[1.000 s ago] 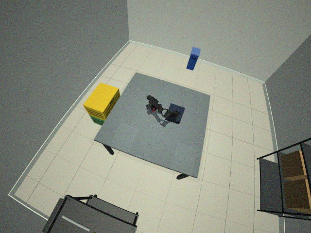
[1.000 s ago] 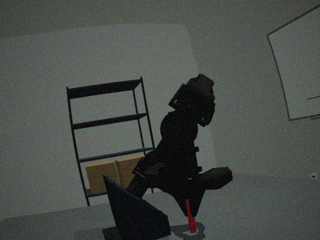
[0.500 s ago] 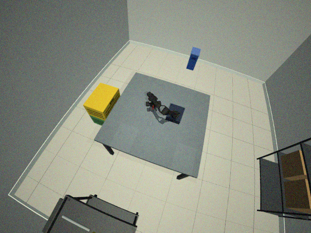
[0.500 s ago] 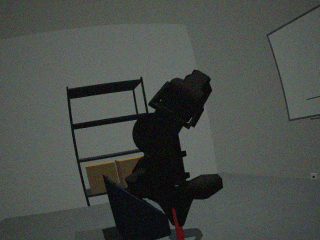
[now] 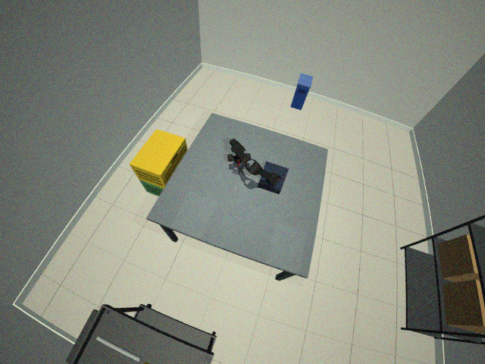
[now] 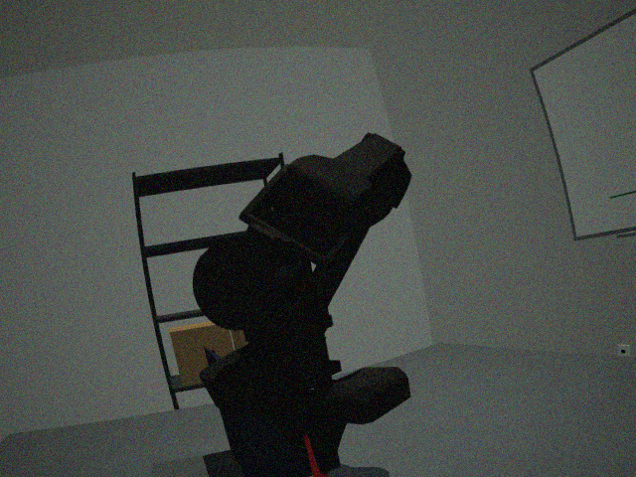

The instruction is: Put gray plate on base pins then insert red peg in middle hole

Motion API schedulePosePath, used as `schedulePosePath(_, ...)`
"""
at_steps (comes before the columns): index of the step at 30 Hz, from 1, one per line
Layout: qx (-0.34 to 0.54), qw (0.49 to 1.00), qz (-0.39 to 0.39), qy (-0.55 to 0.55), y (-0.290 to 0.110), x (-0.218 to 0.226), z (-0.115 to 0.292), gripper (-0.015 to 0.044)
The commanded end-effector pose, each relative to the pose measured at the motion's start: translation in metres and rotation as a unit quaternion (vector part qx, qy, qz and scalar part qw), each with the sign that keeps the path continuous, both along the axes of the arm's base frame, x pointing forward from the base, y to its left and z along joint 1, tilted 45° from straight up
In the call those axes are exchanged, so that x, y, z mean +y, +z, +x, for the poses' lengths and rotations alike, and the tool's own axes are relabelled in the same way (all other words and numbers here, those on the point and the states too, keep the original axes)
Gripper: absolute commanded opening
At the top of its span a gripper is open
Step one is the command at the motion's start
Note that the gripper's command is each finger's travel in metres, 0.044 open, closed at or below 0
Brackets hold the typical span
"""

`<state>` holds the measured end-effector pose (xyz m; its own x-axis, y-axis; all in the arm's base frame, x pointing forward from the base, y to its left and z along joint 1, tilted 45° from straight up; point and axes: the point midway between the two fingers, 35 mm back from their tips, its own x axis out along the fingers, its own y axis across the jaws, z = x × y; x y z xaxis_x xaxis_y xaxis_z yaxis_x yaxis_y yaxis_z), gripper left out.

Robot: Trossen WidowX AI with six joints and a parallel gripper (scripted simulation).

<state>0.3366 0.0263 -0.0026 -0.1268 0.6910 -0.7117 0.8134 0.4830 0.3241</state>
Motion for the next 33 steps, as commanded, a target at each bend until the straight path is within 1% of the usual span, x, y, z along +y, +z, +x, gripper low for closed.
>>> schedulePosePath(1,-0.005,1.000,-0.001,0.001,-0.008,-0.008,0.005,0.0000)
schedulePosePath(7,-0.005,1.000,0.000,0.002,-0.018,-0.014,0.010,0.0000)
schedulePosePath(33,-0.005,1.000,0.000,0.002,-0.017,-0.014,0.012,0.0000)
